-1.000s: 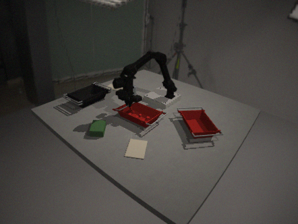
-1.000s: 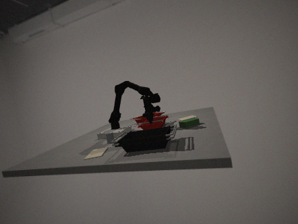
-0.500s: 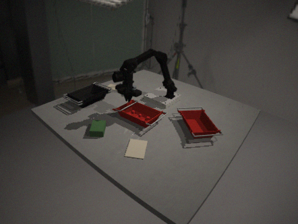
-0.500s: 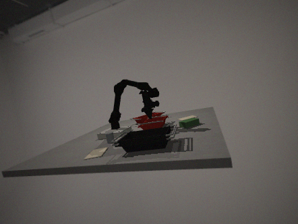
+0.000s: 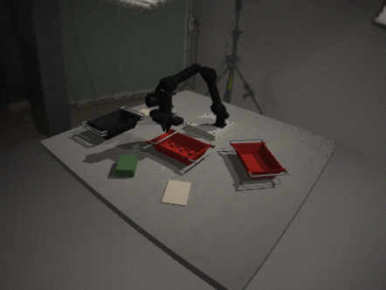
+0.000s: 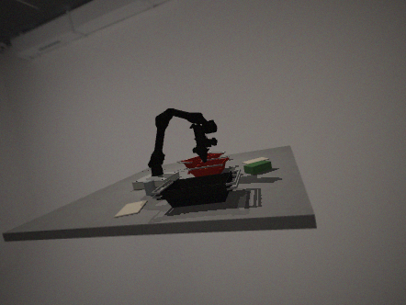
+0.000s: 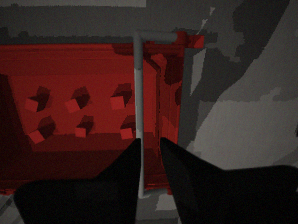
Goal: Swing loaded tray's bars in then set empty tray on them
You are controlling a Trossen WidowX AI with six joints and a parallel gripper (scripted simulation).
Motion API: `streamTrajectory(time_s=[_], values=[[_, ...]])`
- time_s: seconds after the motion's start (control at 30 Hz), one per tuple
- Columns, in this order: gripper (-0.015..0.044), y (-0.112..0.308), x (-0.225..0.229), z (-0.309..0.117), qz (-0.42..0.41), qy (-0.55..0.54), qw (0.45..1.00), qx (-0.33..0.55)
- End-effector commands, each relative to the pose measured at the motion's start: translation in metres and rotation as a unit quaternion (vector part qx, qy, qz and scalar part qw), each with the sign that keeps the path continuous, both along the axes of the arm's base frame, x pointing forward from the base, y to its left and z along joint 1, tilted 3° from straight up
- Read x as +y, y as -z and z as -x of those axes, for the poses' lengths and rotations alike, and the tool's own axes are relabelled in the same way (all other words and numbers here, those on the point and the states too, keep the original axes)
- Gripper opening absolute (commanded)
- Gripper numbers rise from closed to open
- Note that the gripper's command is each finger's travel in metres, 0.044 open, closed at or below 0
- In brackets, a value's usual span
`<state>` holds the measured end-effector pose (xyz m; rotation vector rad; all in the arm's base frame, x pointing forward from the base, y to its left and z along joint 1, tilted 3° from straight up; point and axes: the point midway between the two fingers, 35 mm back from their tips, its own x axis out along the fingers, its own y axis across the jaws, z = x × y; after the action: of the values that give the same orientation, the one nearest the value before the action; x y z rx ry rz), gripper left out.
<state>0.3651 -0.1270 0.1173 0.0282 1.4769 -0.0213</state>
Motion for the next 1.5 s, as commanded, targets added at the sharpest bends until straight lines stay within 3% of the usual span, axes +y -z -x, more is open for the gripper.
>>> streamTrajectory(time_s=[0.0,0.33,0.63,0.67,0.77,0.9,1.03,1.47], values=[[0.0082,0.001,0.000,0.000,0.000,0.000,1.000,0.001],[0.0082,-0.005,0.000,0.000,0.000,0.000,1.000,0.001],[0.0082,-0.087,0.001,0.011,0.000,0.000,1.000,0.000],[0.0082,-0.054,0.001,0.004,0.000,-0.008,1.000,0.003],[0.0082,-0.049,0.025,-0.005,0.015,-0.155,0.988,0.002],[0.0082,-0.042,0.068,-0.017,0.040,-0.397,0.917,0.000],[0.0082,-0.035,0.110,-0.023,0.059,-0.609,0.791,-0.002],[0.0082,-0.024,0.176,-0.022,0.080,-0.870,0.486,-0.007]])
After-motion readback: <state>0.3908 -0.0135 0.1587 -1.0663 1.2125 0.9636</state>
